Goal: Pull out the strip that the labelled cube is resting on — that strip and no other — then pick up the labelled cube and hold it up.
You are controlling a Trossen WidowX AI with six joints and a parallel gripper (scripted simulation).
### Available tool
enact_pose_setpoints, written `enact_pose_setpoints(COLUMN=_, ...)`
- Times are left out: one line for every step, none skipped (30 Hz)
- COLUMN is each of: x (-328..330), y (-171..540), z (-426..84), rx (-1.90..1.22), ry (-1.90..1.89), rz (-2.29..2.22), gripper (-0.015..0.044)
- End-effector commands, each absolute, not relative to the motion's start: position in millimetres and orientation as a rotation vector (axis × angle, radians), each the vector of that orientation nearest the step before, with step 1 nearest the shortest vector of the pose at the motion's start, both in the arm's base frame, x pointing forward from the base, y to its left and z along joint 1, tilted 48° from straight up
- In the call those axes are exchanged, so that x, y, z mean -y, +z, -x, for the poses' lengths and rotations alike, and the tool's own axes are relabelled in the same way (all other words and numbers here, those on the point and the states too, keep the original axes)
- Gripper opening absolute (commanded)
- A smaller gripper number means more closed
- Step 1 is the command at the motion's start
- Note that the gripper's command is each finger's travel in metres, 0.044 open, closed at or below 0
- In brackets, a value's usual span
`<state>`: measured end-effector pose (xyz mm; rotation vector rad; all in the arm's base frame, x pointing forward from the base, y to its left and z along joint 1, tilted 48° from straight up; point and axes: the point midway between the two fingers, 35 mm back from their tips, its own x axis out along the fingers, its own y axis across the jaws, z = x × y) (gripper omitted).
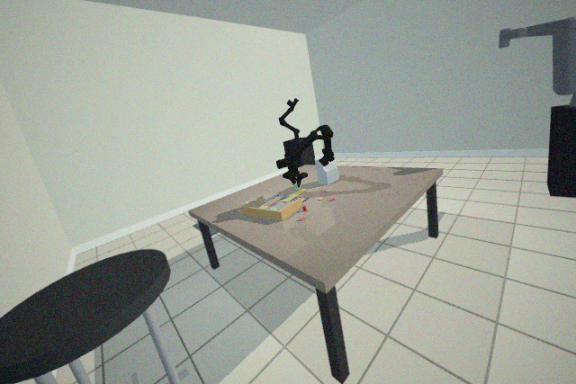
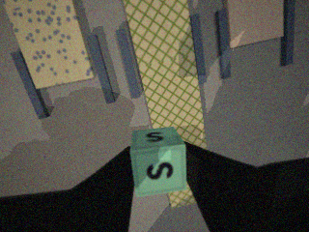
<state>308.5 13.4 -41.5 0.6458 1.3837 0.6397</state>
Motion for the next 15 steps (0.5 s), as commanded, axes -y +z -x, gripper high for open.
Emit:
enact_pose_setpoints(x=0, y=-31, z=-306, rx=-1.381, ry=0.634, rz=-0.641, gripper=0.0000)
enact_pose_setpoints(x=5, y=-27, z=-305, rx=-1.381, ry=0.634, rz=-0.640, gripper=0.0000)
enact_pose_setpoints(x=8, y=-23, z=-305, rx=-1.381, ry=0.635, rz=-0.640, gripper=0.0000)
enact_pose_setpoints(x=10, y=-21, z=-304, rx=-1.381, ry=0.635, rz=-0.641, gripper=0.0000)
enact_pose_setpoints(x=11, y=-20, z=-304, rx=-1.381, ry=0.635, rz=-0.641, gripper=0.0000)
enact_pose_setpoints(x=11, y=-20, z=-304, rx=-1.381, ry=0.635, rz=-0.641, gripper=0.0000)
enact_pose_setpoints(x=11, y=-20, z=-304, rx=-1.381, ry=0.635, rz=-0.641, gripper=0.0000)
enact_pose_setpoints(x=11, y=-20, z=-304, rx=-1.381, ry=0.635, rz=-0.641, gripper=0.0000)
enact_pose_setpoints(x=11, y=-20, z=-304, rx=-1.381, ry=0.635, rz=-0.641, gripper=0.0000)
enact_pose_setpoints(x=11, y=-20, z=-304, rx=-1.381, ry=0.635, rz=-0.641, gripper=0.0000)
enact_pose_setpoints(x=11, y=-20, z=-304, rx=-1.381, ry=0.635, rz=-0.641, gripper=0.0000)
enact_pose_setpoints(x=11, y=-20, z=-304, rx=-1.381, ry=0.635, rz=-0.641, gripper=0.0000)
enact_pose_setpoints(x=11, y=-20, z=-304, rx=-1.381, ry=0.635, rz=-0.641, gripper=0.0000)
enact_pose_setpoints(x=11, y=-20, z=-304, rx=-1.381, ry=0.635, rz=-0.641, gripper=0.0000)
enact_pose_setpoints(x=11, y=-20, z=-304, rx=-1.381, ry=0.635, rz=-0.641, gripper=0.0000)
